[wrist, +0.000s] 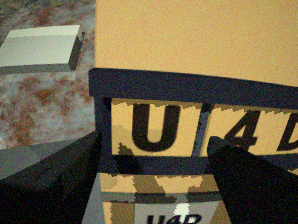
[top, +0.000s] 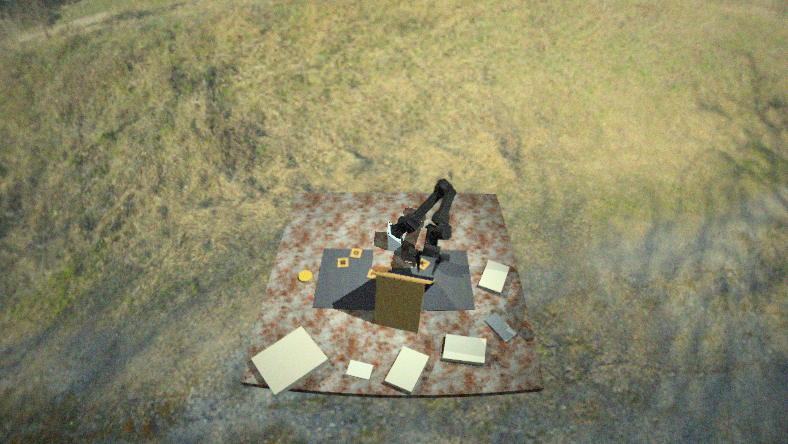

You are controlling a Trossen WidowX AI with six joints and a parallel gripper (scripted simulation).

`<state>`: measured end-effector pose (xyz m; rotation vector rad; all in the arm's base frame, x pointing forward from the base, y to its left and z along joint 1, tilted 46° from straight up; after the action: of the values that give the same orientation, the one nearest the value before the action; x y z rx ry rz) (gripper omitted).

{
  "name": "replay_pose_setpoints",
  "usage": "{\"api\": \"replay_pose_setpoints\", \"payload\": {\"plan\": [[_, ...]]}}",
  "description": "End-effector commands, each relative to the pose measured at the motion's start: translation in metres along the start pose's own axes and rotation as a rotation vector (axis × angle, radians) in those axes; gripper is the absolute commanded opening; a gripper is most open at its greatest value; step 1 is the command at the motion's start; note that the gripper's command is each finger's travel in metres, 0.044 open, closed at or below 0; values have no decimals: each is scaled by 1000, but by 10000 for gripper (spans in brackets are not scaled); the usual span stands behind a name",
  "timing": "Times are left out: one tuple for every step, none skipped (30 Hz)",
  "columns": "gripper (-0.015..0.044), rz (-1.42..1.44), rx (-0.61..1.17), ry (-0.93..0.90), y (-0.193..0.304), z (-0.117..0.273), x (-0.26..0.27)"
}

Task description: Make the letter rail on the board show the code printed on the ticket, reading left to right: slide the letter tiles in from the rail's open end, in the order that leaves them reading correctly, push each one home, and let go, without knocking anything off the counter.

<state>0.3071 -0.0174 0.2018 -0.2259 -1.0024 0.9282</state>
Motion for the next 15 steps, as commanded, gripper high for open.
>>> {"api": "replay_pose_setpoints", "payload": {"plan": [[295,3,-1,-2,0,3,0],[295,3,-1,-2,0,4,0],[295,3,0,-2,0,5,0],[295,3,0,-2,0,5,0],[295,3,0,-2,0,6,0],[295,3,0,-2,0,6,-1],[295,3,0,-2,0,7,-1],[295,3,0,-2,0,8,-1],[295,3,0,-2,0,8,-1],[295,3,0,-2,0,9,-1],[295,3,0,-2,0,9,-1],[295,3,0,-2,0,10,-1],[295,3,0,-2,0,11,-1],[295,3,0,-2,1,11,-1],[295,3,0,-2,1,12,-1]]}}
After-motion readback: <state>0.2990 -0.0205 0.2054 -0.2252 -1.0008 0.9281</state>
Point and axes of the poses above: the point midway between the two fingers, 35 mm back from their tips, its own z axis back along the fingers, its own x axis across the jaws, y = z × x, the point moved 2 cm from there along z, back along the fingers, and after that the axes turned 9 degrees about z, right-handed, at the moved point
